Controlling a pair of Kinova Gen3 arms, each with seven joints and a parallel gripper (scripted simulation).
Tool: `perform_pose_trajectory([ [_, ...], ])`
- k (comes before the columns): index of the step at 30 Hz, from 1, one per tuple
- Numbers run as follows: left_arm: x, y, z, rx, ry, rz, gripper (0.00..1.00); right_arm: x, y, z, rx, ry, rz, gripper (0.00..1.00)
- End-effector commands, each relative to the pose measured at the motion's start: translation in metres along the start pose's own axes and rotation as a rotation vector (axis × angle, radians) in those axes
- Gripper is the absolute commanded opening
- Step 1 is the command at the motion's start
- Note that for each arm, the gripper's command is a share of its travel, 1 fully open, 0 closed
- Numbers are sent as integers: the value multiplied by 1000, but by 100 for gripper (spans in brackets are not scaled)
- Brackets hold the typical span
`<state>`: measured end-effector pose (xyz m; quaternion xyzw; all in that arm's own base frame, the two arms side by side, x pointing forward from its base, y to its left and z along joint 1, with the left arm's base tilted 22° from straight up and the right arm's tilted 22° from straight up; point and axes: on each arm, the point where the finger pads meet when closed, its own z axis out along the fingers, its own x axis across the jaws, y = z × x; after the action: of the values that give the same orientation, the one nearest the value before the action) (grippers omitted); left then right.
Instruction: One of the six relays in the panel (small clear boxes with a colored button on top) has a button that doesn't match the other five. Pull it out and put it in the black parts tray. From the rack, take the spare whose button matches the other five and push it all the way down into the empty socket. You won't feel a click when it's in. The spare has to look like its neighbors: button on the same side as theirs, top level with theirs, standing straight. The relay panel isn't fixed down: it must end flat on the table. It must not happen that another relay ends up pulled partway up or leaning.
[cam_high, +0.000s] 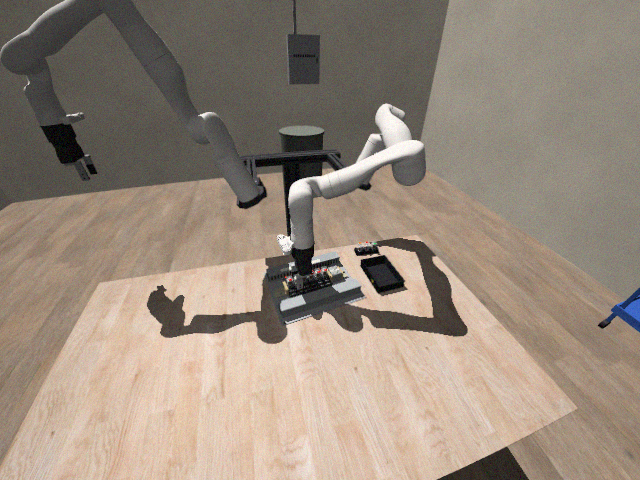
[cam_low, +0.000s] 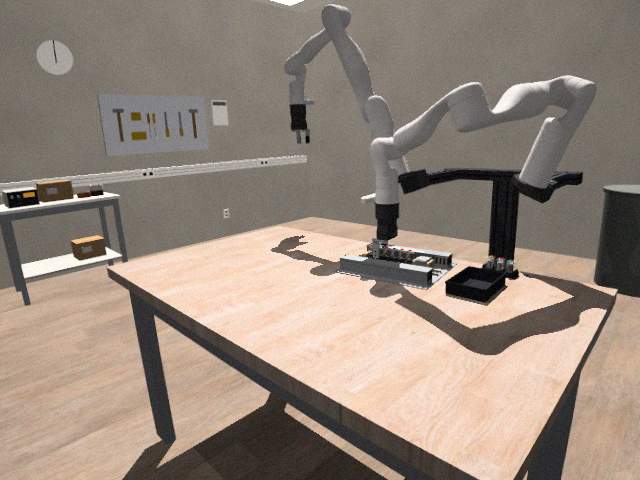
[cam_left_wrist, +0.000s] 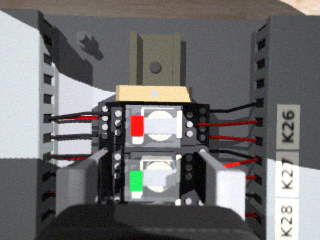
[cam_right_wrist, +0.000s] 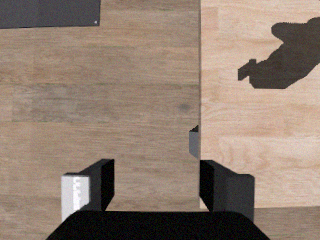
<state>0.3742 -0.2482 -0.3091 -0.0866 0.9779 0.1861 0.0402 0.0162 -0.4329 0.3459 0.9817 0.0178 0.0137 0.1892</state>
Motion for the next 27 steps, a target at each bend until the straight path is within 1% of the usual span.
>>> perform_pose_trajectory([
  [1,-1,-1,-2,2,-1,0,100,0,0,0,-1,0,0,100],
  [27,0,-1,-4,2,-1,0,100,0,0,0,-1,0,0,100],
])
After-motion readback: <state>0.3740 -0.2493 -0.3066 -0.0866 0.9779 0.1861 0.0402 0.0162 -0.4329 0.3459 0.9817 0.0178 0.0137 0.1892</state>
